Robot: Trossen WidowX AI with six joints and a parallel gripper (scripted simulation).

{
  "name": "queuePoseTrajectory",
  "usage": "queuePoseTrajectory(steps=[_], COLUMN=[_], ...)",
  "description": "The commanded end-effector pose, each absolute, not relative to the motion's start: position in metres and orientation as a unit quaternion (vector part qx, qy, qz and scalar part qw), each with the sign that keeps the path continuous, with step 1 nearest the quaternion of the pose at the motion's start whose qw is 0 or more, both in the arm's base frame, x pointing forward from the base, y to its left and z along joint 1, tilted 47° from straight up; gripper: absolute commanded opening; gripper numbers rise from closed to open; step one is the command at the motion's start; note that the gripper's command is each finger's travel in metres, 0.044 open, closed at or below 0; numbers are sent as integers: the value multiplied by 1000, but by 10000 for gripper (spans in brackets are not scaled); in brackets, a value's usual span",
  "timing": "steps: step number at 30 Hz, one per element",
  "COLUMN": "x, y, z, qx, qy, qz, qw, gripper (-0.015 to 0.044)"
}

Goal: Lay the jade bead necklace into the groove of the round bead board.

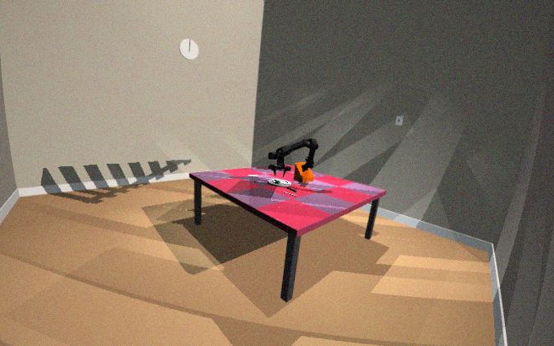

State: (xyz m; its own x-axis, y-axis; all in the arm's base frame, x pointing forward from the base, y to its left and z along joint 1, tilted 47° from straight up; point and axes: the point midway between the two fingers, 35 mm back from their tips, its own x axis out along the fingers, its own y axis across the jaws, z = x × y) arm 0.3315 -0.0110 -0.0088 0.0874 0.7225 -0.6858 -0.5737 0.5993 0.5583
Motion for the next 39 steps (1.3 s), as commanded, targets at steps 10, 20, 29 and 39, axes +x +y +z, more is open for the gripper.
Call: queuePoseTrajectory(steps=[10,20,29,39], x=[336,338,338,339], y=[0,1,12,18], z=[-10,-12,-22,-26], qx=[27,26,27,24], qy=[479,479,479,479], qz=[471,469,470,472], qw=[740,742,741,740], gripper=[310,310,310,258])
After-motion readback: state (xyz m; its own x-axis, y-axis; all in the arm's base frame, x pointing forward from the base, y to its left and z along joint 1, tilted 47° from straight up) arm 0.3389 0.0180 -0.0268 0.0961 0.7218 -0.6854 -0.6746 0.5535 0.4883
